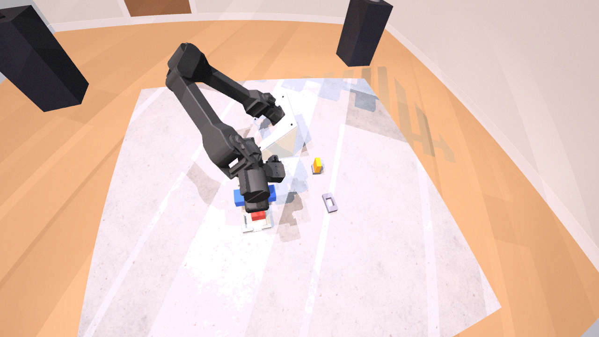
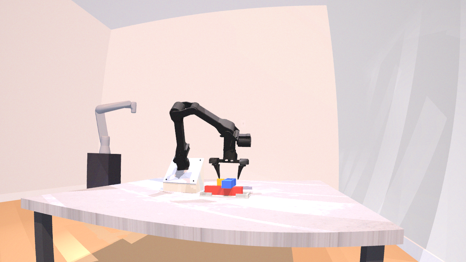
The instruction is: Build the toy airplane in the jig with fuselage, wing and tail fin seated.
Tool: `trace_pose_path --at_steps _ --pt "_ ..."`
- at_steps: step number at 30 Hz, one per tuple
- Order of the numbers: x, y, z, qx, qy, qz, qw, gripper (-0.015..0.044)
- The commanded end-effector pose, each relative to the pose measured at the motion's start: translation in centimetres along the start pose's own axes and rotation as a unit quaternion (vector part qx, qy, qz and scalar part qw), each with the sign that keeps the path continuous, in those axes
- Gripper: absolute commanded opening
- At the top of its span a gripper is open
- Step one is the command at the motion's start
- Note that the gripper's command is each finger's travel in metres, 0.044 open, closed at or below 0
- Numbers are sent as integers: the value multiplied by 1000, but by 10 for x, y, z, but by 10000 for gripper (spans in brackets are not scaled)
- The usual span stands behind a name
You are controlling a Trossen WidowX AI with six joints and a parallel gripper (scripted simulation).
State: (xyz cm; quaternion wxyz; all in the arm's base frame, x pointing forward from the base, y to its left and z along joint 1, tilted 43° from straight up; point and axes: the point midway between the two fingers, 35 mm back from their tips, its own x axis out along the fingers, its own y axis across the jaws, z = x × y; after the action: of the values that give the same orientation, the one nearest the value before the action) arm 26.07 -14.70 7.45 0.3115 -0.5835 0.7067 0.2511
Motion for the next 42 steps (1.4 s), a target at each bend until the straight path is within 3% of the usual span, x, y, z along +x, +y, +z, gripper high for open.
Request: trace_pose_path --at_steps 1,10,15,20,25,29,42 --pt "-56 -3 0 3 1 -9 1000 440" --pt "-67 -4 2 11 2 -9 1000 440" --pt "-66 -4 2 223 0 -9 975 440" --pt "-65 -5 1 456 -2 -9 890 440" --pt "-63 -5 1 661 -4 -8 750 440" --pt "-63 -6 1 744 -5 -8 668 440" --pt "-63 -6 1 748 -5 -8 664 440"
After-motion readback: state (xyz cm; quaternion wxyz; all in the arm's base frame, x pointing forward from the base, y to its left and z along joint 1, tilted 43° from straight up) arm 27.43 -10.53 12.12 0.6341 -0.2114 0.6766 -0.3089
